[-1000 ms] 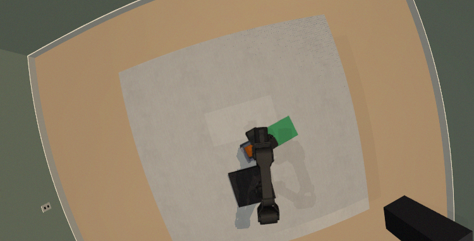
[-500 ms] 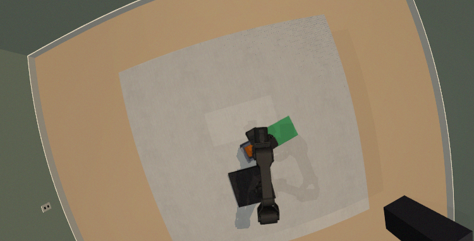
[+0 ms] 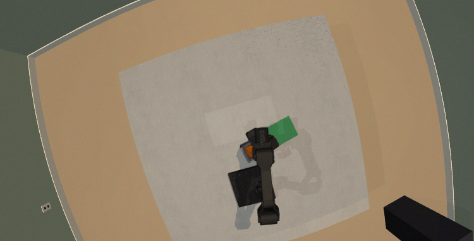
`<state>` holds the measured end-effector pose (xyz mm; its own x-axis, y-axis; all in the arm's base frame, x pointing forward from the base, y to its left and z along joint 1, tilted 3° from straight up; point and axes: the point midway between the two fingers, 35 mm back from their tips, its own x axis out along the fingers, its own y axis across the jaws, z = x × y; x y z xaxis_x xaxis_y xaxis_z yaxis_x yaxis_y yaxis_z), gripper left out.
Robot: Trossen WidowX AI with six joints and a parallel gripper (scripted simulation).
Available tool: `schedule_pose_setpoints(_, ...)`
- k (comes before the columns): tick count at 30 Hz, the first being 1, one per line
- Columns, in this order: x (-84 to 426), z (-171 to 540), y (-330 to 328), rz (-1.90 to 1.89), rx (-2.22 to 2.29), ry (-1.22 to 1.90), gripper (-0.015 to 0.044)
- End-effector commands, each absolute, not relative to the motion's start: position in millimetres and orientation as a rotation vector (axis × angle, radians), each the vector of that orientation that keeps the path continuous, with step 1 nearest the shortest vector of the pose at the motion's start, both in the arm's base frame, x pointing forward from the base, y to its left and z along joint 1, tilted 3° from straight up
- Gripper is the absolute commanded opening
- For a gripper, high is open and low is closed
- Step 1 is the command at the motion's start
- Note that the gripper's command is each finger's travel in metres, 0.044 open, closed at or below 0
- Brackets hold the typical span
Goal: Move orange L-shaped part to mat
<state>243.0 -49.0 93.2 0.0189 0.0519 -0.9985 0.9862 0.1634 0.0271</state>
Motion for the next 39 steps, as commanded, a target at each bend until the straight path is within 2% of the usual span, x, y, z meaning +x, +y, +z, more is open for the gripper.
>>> schedule_pose_setpoints(1, 244, 100, -50, -1.042, 1.134, 1.295, 0.0)
schedule_pose_setpoints(39, 242, 160, -53, -1.044, 1.134, 1.295, 0.0)
